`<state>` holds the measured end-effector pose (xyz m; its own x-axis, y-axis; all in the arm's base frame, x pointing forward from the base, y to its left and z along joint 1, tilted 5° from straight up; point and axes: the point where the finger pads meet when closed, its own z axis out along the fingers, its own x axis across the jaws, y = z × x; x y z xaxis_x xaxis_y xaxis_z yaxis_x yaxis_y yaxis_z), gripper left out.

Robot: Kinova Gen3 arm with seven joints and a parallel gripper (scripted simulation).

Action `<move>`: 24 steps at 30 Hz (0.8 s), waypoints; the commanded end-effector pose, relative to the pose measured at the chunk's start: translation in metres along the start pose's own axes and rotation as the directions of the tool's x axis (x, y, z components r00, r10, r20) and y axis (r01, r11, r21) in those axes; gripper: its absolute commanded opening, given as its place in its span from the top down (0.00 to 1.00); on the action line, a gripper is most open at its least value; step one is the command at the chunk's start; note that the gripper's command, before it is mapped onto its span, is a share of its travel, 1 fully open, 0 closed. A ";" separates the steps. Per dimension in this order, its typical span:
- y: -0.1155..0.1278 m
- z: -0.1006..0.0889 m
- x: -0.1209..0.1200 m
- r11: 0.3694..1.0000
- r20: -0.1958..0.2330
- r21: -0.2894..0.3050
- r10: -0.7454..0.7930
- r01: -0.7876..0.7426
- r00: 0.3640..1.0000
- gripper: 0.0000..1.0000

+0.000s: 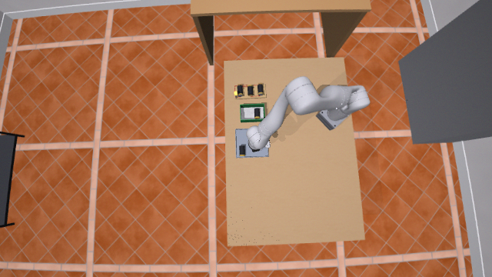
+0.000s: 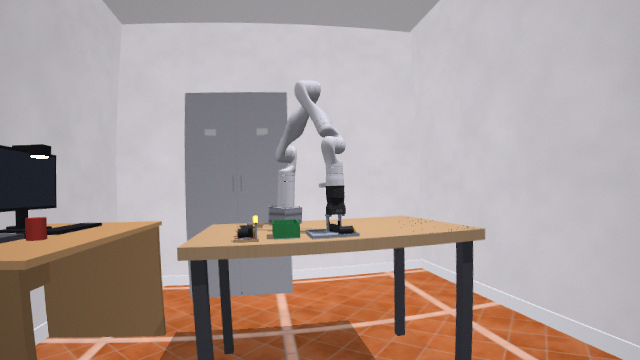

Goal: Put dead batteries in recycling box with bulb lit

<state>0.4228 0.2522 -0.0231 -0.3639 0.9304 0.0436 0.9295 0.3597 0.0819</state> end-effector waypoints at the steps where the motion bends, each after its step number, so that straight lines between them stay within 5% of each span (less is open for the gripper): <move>1: -0.001 0.003 0.000 1.000 0.000 0.004 -0.001 0.001 1.000 0.10; 10: -0.001 0.003 0.000 1.000 0.000 0.004 -0.001 0.001 1.000 0.10; 11: -0.001 0.003 0.000 1.000 0.000 0.004 -0.001 0.001 1.000 0.43; 24: -0.001 0.003 0.000 1.000 0.000 0.004 -0.001 0.001 1.000 0.43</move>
<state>0.4211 0.2521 -0.0274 -0.3646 0.9301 0.0431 0.9295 0.3608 0.0763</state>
